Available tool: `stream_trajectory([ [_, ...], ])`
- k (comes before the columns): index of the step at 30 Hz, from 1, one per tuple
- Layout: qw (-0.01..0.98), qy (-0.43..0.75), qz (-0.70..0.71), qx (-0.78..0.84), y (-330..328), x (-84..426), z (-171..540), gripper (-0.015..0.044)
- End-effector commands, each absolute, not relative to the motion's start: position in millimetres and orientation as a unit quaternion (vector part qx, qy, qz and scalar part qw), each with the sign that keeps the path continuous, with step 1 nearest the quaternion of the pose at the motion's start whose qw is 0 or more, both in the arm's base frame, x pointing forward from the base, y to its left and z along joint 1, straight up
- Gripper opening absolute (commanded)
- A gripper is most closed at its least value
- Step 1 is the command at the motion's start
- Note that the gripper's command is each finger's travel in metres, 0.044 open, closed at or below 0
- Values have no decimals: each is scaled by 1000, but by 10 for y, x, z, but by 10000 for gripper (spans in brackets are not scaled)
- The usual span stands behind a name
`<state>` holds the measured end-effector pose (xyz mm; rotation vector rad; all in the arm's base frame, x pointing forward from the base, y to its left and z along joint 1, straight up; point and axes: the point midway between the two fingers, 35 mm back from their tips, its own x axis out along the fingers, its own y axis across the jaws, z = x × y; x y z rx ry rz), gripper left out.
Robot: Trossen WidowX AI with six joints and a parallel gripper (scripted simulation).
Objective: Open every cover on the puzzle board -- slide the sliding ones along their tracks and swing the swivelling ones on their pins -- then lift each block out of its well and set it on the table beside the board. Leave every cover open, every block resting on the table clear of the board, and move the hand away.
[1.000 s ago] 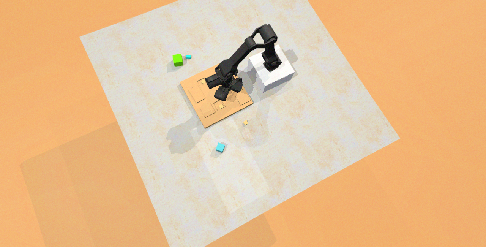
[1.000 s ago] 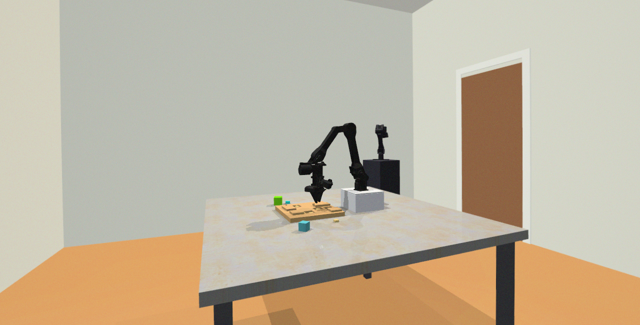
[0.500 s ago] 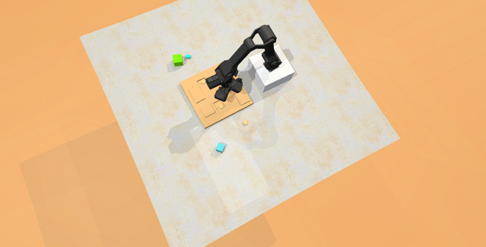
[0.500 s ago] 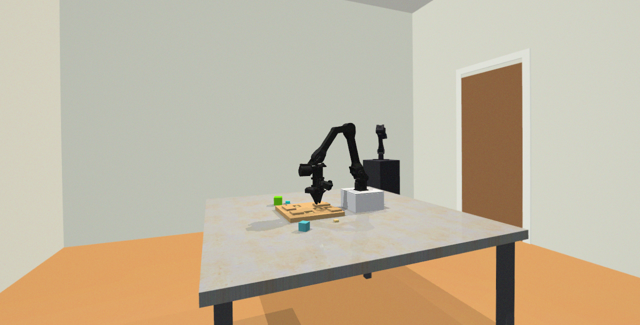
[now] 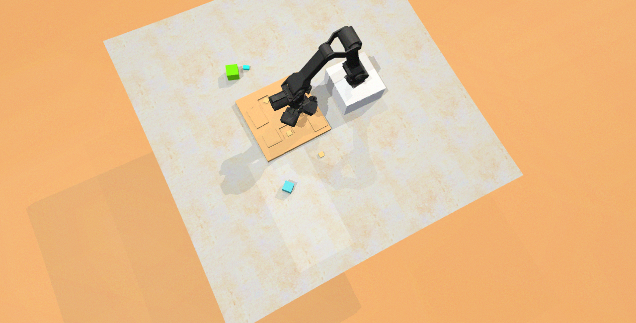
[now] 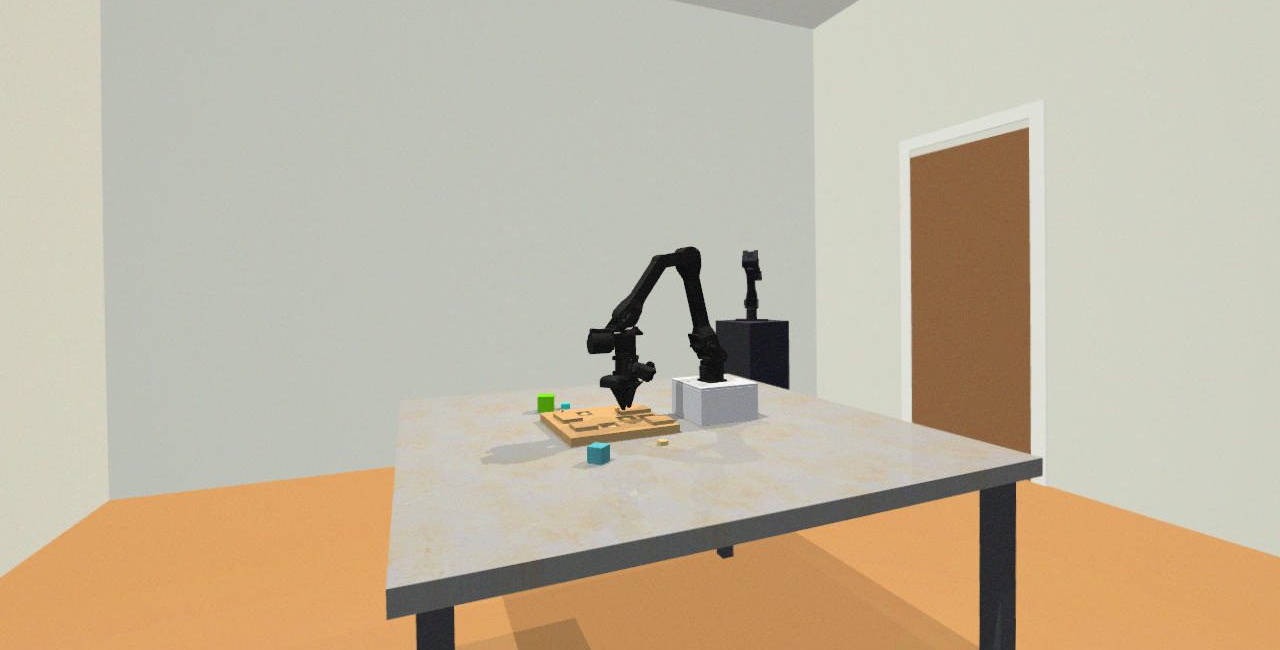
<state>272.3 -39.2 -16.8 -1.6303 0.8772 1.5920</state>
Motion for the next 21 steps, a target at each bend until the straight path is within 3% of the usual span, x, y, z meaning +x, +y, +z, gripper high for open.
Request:
stream_trajectory([
  [1,342,336,613,-628,-390,2728,-168,144],
  [21,342,336,613,-628,-391,2736,-298,144],
])
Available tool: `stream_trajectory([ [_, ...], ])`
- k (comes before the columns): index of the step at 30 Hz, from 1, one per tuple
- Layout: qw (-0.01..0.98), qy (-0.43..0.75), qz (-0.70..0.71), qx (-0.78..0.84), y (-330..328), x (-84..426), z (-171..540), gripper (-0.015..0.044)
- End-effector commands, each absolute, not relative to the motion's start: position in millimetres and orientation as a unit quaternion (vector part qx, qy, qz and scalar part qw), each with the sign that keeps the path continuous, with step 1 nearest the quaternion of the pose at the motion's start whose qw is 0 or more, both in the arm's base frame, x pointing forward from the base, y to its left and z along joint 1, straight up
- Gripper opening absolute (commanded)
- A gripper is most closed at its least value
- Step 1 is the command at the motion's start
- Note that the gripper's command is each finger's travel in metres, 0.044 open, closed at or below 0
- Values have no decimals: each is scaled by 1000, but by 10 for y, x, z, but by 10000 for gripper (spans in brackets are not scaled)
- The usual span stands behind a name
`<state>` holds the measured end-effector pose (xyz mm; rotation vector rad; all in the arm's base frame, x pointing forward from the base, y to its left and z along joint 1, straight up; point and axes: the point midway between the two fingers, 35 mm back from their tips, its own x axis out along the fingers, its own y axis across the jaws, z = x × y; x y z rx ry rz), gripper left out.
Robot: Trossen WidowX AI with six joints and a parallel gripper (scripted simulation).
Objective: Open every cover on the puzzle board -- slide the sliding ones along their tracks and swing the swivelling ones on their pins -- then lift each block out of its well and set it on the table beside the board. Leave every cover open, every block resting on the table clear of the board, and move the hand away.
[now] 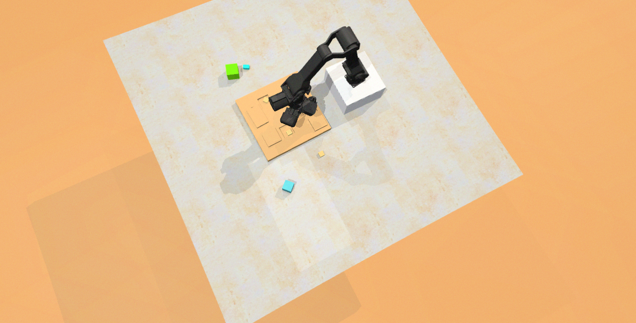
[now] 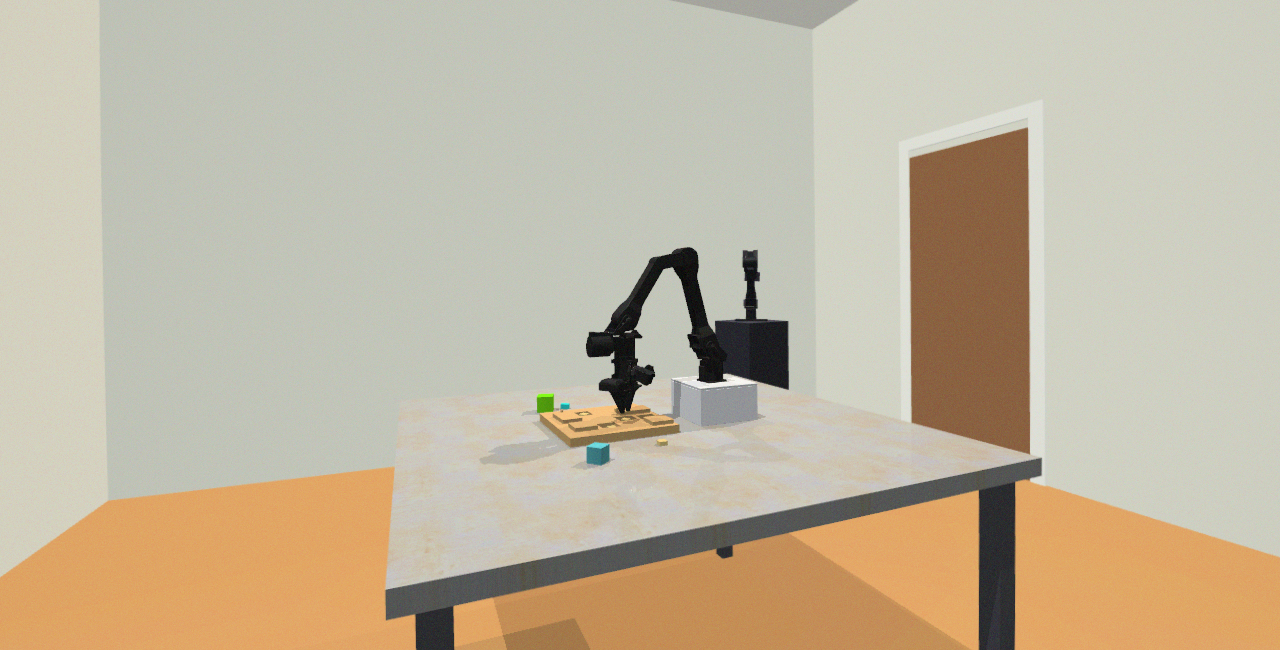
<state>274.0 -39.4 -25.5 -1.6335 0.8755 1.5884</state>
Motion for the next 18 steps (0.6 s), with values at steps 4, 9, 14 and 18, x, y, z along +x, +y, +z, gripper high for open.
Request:
stream_trajectory([
  [4,342,336,613,-628,-391,2736,-337,144],
  [9,342,336,613,-628,-391,2734,-383,144],
  [14,342,336,613,-628,-391,2734,-389,144],
  [18,342,336,613,-628,-391,2734,-399,144],
])
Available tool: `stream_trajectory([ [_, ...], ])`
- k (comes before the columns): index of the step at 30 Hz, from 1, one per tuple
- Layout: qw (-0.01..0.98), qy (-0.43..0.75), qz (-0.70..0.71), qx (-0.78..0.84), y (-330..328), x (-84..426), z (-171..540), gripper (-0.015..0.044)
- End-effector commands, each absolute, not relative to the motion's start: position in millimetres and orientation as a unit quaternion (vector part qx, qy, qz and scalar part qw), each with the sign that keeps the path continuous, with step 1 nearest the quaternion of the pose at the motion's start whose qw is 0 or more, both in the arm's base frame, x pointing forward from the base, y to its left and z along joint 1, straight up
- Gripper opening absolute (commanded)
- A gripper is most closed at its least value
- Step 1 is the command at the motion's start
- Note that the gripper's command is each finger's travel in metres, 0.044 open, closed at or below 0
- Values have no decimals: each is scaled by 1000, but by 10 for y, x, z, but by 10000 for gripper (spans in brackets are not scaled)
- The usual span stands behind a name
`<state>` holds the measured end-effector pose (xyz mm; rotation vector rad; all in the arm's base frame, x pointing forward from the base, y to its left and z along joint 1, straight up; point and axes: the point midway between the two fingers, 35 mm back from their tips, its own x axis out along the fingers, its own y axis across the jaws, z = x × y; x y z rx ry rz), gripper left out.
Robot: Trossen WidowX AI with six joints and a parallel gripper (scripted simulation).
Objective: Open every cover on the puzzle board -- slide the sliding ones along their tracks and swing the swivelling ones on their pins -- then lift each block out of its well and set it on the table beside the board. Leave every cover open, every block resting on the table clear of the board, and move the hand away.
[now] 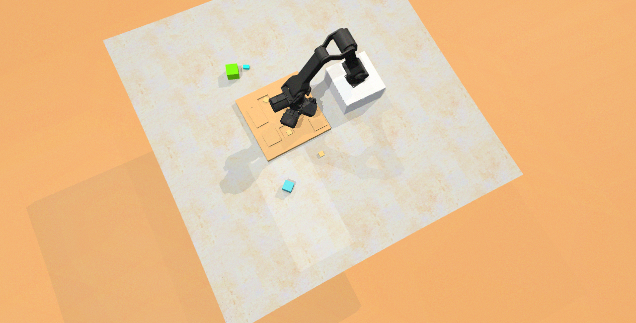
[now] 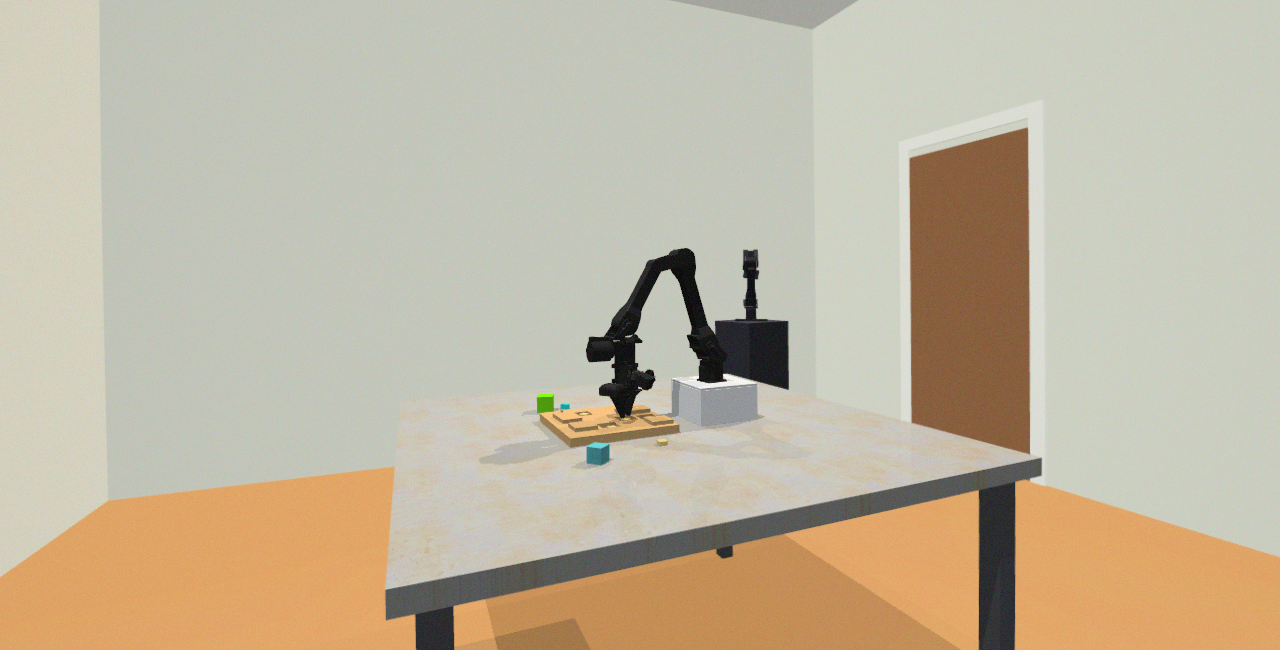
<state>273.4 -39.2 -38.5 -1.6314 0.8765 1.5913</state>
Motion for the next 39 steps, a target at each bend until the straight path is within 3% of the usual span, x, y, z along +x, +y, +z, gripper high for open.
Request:
stream_trajectory([
  [1,342,336,613,-628,-391,2734,-405,144],
  [14,342,336,613,-628,-391,2735,-500,144],
  [24,343,337,612,-628,-393,2738,-476,80],
  [39,343,337,612,-628,-394,2742,-340,80],
])
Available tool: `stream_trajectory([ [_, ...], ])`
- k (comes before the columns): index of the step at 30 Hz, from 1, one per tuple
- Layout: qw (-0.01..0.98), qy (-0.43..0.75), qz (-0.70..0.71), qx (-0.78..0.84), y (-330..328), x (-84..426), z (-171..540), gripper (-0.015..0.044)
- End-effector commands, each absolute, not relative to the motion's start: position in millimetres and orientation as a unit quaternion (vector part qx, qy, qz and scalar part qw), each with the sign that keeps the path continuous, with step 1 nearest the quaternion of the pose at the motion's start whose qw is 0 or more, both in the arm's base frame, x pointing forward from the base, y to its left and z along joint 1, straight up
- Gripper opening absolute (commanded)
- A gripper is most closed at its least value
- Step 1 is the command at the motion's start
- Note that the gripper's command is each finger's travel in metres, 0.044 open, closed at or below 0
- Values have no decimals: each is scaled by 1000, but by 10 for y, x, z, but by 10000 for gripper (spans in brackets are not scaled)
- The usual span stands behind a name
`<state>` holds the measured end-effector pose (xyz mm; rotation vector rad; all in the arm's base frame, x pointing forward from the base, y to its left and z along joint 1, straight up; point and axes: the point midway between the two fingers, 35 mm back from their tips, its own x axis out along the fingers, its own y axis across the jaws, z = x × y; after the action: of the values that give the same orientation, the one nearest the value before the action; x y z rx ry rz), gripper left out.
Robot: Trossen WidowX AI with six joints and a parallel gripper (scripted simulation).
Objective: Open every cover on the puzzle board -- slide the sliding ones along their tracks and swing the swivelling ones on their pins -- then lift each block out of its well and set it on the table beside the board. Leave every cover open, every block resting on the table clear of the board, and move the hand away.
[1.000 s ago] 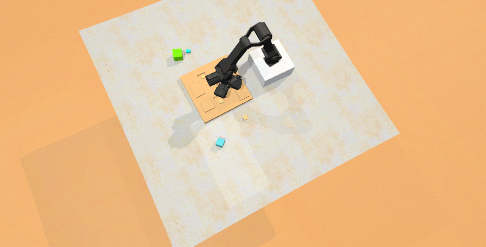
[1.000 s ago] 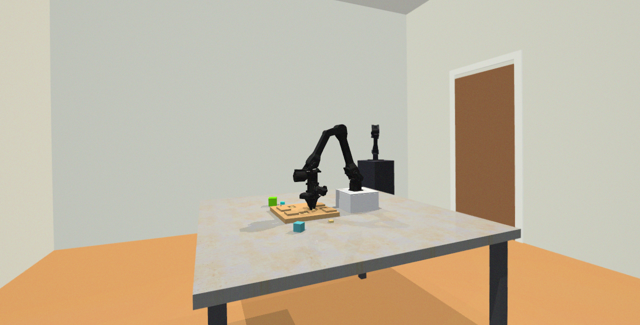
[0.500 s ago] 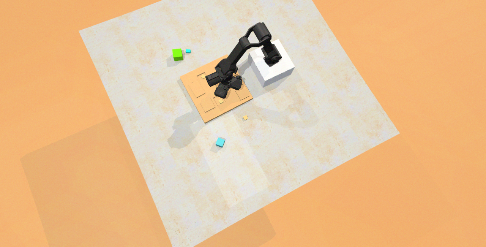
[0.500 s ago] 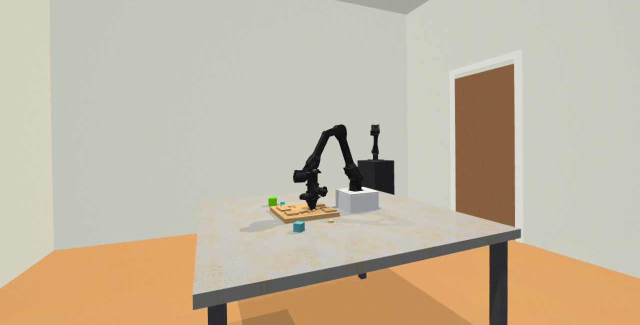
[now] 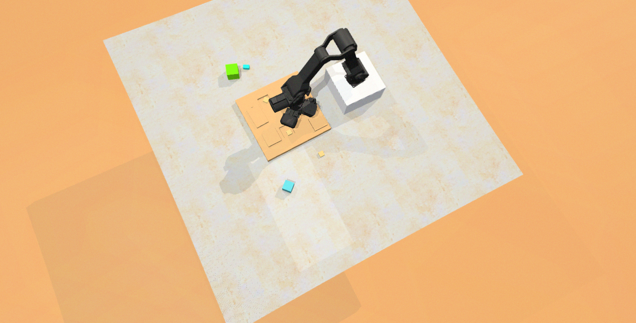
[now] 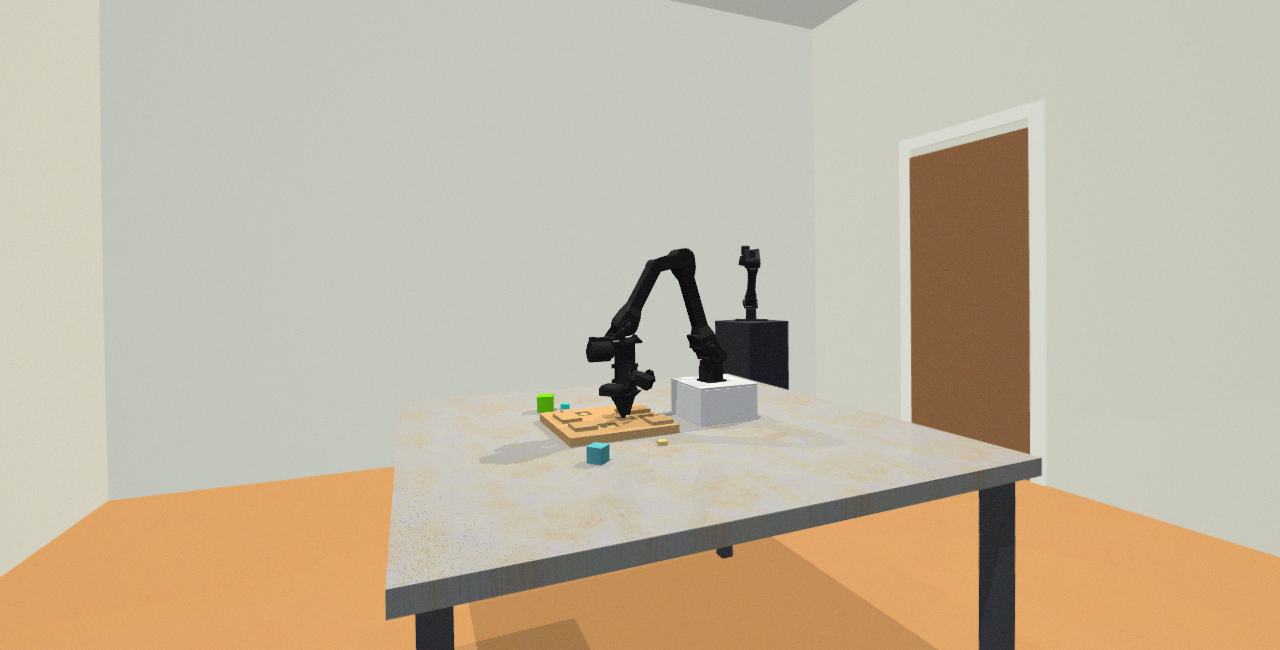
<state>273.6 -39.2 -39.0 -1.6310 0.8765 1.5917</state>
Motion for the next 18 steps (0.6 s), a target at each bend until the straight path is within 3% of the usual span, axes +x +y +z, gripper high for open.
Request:
stream_trajectory([
  [1,343,337,612,-628,-394,2742,-327,80],
  [18,342,337,612,-628,-393,2731,-103,80],
])
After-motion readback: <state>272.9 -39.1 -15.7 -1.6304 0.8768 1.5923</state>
